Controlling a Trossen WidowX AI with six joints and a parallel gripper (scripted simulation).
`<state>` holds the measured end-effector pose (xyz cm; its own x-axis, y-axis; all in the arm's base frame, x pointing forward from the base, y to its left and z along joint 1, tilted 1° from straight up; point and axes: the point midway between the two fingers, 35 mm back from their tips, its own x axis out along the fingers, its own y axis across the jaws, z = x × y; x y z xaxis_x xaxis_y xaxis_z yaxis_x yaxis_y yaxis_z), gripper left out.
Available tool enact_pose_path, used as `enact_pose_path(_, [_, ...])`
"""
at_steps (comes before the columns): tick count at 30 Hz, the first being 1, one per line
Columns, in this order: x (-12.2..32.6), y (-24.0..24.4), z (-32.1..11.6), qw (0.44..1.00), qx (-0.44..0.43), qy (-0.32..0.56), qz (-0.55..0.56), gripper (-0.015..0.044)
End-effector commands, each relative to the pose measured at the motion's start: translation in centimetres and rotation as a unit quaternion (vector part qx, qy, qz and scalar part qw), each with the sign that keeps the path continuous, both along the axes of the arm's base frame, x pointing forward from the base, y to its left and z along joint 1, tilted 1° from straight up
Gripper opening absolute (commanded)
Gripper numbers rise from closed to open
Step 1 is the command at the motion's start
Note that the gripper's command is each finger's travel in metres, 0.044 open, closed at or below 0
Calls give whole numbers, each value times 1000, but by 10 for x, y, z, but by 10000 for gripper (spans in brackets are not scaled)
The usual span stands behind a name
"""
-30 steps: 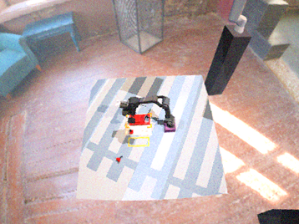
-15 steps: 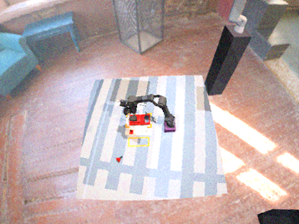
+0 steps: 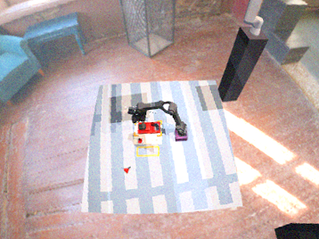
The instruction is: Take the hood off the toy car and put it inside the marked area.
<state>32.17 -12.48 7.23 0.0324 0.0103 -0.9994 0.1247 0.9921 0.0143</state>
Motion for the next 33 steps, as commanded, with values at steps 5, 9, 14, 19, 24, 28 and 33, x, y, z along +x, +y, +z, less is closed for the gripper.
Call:
enact_pose_path(5, [0, 0, -6, 1000, -1, 2, 3, 440])
enact_pose_path(9, [0, -1, -9, 1000, -1, 2, 3, 440])
enact_pose_path(14, [0, -1, -12, 1000, -1, 2, 3, 440])
enact_pose_path(19, [0, -1, -15, 1000, -1, 2, 3, 440])
enact_pose_path(24, [0, -1, -18, 1000, -1, 2, 3, 440])
enact_pose_path(28, [0, -1, -20, 1000, -1, 2, 3, 440])
enact_pose_path(33, [0, -1, -23, 1000, -1, 2, 3, 440])
